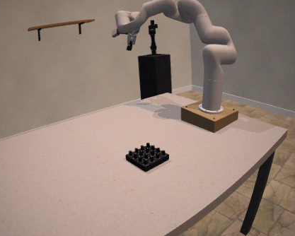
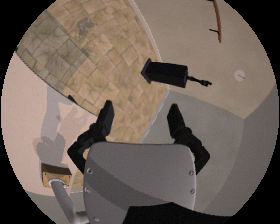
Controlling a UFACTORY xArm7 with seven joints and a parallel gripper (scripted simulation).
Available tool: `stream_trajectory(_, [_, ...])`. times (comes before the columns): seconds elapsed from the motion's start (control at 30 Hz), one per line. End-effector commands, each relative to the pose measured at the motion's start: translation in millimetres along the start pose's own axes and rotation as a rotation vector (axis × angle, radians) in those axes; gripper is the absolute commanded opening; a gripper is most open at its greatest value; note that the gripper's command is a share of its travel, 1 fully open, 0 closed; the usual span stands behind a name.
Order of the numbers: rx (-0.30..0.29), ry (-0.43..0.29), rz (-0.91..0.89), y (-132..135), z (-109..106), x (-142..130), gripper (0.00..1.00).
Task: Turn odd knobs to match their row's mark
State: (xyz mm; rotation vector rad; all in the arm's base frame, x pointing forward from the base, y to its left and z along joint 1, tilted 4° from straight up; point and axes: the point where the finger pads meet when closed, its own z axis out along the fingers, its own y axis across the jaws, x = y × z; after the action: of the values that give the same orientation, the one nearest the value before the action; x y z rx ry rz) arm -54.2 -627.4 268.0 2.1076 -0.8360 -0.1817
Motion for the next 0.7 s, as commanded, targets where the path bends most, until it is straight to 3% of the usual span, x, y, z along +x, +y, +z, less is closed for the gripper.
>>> stream_trajectory(0.0, [0.046, 0.037, -0.003, -31.9, -8.8, 27.6, 1.00])
stream_trajectory(0.1, [0.085, 0.061, -0.008, -58.0, -16.6, 45.9, 1.00])
stream_trajectory(0.17, [0.085, 0.061, -0.008, -58.0, -16.6, 45.9, 1.00])
stream_trajectory(0.2, [0.121, 0.082, -0.014, -82.3, -24.8, 61.5, 1.00])
stream_trajectory(0.57, [0.253, 0.143, -0.044, -173.0, -61.9, 108.5, 1.00])
stream_trajectory(0.67, [0.257, 0.145, -0.045, -175.8, -63.2, 109.7, 1.00])
